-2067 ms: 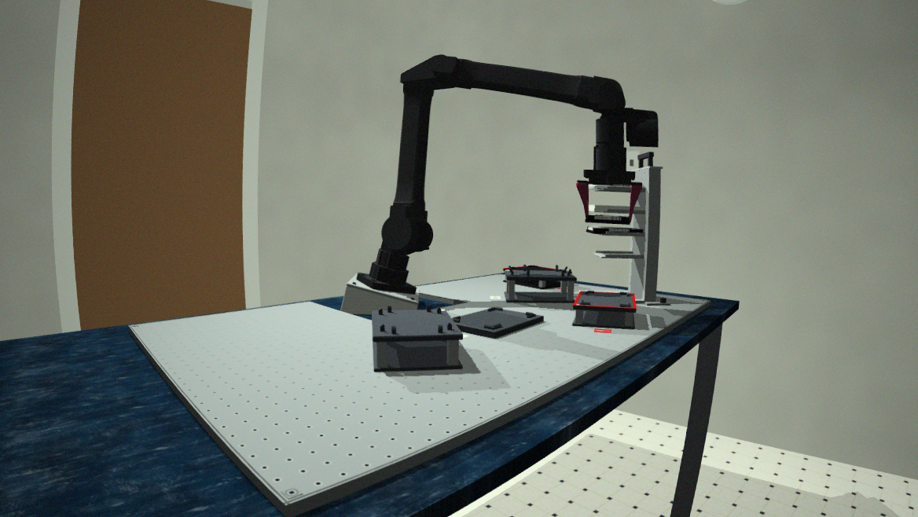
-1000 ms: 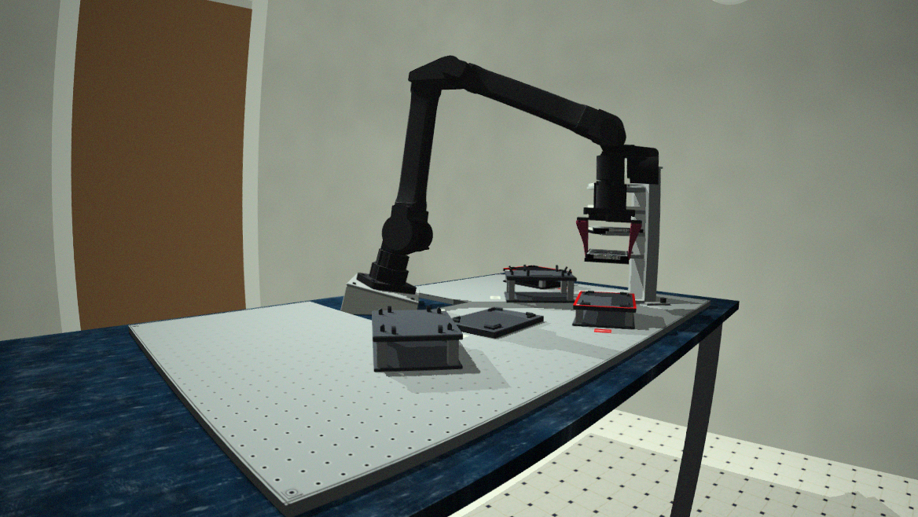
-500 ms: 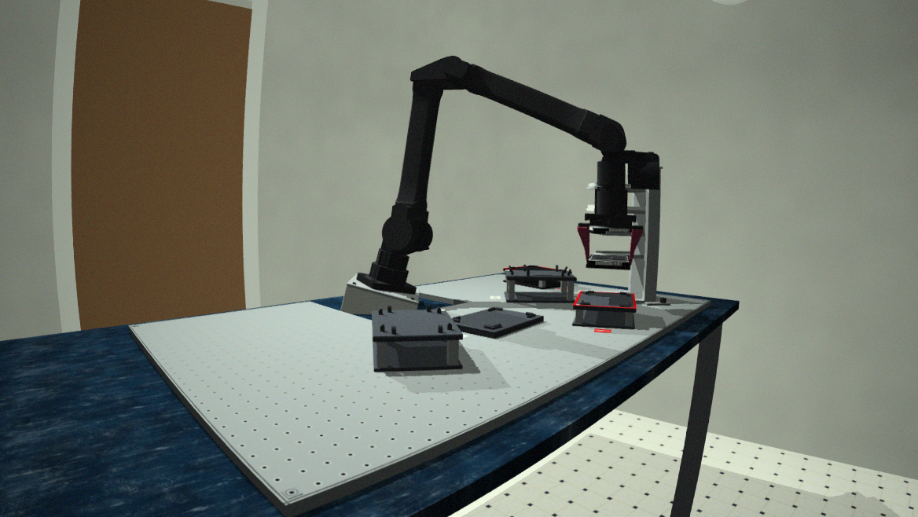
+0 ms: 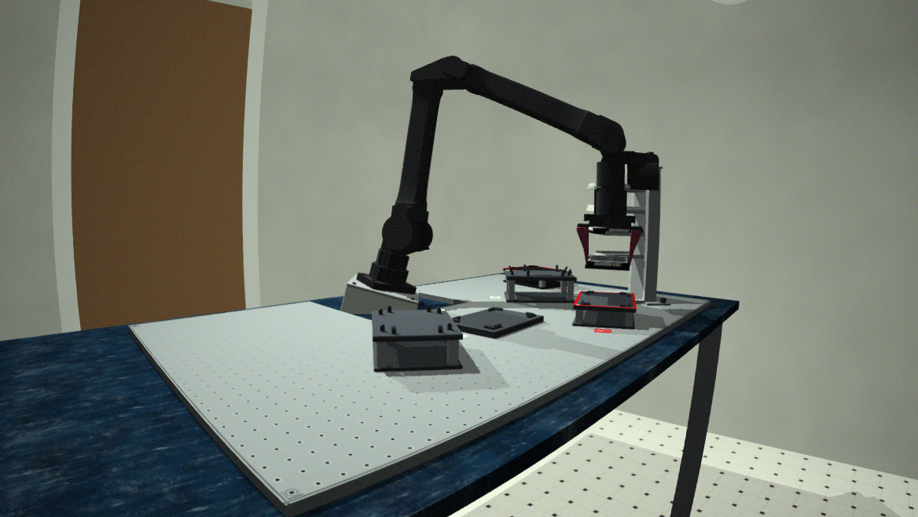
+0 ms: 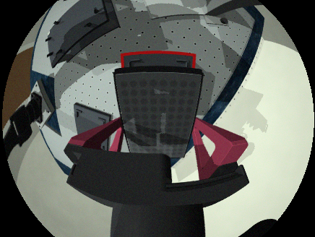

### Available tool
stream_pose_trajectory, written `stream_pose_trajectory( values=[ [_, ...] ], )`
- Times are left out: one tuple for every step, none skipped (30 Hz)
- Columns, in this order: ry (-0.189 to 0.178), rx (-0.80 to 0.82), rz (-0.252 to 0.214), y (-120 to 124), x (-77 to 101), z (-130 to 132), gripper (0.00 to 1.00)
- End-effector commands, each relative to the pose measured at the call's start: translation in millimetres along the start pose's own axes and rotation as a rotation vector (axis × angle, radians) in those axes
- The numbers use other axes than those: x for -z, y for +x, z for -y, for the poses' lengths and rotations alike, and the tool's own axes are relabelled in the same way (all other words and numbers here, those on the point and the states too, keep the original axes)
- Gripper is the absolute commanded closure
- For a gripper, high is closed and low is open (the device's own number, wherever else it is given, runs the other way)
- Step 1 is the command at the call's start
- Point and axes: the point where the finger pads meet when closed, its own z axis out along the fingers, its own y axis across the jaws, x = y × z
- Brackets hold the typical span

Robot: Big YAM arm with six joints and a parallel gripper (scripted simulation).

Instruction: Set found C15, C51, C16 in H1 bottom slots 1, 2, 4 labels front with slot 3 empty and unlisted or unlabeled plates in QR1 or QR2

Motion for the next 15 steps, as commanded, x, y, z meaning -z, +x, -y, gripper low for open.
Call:
stream_pose_trajectory(
  values=[
    [0.050, 0.004, -0.003, -1.1, 18.6, 14.3, 0.14],
    [0.050, 0.004, -0.003, -1.1, 18.6, 14.3, 0.14],
    [0.050, 0.004, -0.003, -1.1, 18.6, 14.3, 0.14],
    [0.050, 0.004, -0.003, -1.1, 18.6, 14.3, 0.14],
    [0.077, 0.003, -0.005, -3.7, 25.0, 17.3, 0.14],
    [0.063, 0.001, -0.004, -3.7, 18.8, 13.5, 0.14],
    [0.049, 0.000, -0.003, -3.6, 12.6, 9.3, 0.14],
    [0.049, 0.000, -0.003, -3.6, 12.6, 9.3, 0.14],
    [0.049, 0.000, -0.003, -3.6, 12.6, 9.3, 0.14],
    [0.043, 0.002, -0.003, -4.1, 12.6, 9.6, 0.14],
    [0.037, 0.001, -0.002, -4.1, 7.3, 7.6, 0.14],
    [0.033, 0.001, -0.002, -4.1, 3.9, 7.0, 0.14],
    [0.032, 0.001, -0.002, -4.4, 2.4, 7.8, 0.14],
    [0.033, 0.002, -0.001, -4.7, 1.7, 9.7, 0.14],
    [0.036, 0.003, -0.001, -4.9, 1.8, 12.3, 0.14]
  ],
)
